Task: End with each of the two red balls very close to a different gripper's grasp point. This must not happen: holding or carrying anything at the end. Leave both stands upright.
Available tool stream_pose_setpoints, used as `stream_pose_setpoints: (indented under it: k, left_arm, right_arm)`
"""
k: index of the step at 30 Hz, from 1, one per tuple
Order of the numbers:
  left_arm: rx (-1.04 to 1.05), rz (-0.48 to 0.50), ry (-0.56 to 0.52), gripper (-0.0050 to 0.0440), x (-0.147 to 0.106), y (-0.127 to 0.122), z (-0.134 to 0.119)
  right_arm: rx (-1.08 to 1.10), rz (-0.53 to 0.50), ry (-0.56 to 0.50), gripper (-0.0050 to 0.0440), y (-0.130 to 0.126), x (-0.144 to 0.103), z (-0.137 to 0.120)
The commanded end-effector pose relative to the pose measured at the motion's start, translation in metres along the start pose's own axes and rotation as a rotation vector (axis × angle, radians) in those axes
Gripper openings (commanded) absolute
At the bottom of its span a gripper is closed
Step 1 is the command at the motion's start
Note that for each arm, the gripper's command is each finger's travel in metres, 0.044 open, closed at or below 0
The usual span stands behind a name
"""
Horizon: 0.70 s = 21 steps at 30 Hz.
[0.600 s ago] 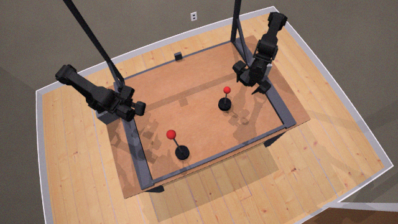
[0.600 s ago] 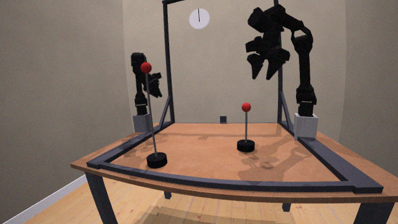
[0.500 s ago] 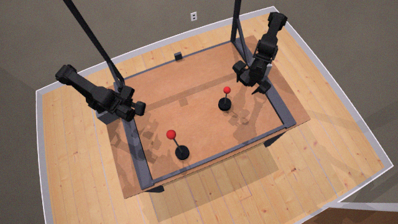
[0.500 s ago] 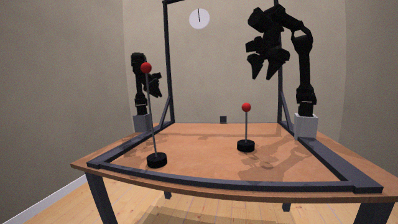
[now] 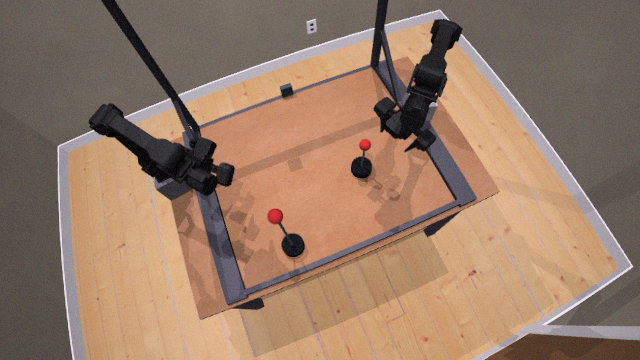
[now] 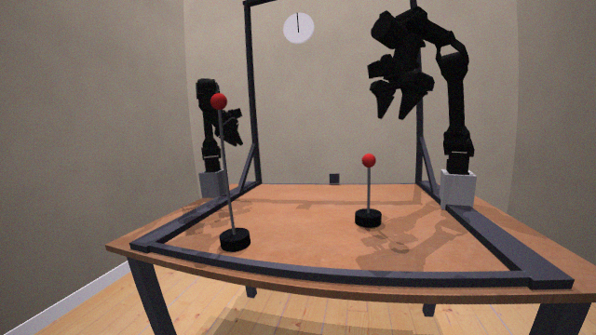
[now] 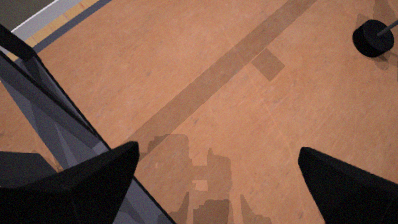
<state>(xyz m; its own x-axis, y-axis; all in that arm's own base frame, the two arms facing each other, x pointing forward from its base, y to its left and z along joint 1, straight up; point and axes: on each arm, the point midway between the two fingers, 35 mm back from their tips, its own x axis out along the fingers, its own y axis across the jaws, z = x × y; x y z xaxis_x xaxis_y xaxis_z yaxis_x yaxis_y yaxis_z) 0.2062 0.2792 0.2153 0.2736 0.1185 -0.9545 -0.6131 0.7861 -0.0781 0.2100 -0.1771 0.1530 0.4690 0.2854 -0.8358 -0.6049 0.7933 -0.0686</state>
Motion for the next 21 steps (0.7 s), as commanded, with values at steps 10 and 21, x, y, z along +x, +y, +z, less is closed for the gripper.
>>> stream_pose_setpoints:
  k: [10, 21]
  left_arm:
    - [0.01, 0.015, -0.104, 0.044, -0.002, -0.017, -0.012]
    - [0.023, 0.047, -0.292, 0.044, 0.018, -0.049, -0.043]
  right_arm:
    - [0.099, -0.199, -0.087, 0.044, -0.017, -0.022, -0.003]
    - [0.273, -0.489, -0.231, 0.044, -0.047, -0.049, -0.011]
